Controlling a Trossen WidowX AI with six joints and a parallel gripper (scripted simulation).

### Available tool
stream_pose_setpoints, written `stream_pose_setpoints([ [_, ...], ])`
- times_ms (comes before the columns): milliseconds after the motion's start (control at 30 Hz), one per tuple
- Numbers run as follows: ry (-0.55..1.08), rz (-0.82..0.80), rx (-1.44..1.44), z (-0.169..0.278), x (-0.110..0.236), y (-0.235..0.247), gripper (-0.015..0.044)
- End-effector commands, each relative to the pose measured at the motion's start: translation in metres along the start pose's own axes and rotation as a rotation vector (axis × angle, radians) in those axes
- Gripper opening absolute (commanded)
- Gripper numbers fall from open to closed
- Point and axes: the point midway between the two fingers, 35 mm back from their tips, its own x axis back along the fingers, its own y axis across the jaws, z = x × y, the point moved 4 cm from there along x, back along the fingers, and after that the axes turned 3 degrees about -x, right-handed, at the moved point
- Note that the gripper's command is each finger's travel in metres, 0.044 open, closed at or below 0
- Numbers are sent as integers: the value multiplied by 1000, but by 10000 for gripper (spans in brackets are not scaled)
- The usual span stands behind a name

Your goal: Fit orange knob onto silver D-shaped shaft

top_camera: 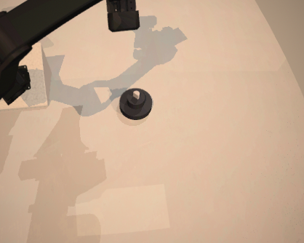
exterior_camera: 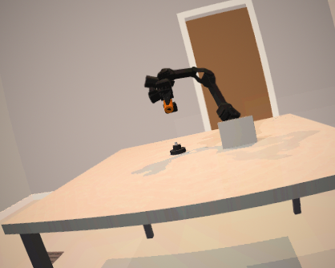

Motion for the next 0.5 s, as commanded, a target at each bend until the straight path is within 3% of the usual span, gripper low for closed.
stream_pose_setpoints([
  [0, -4, -62, 9, 2, 8, 1, 0],
  [467, 2, -166, 9, 1, 7, -6, 0],
])
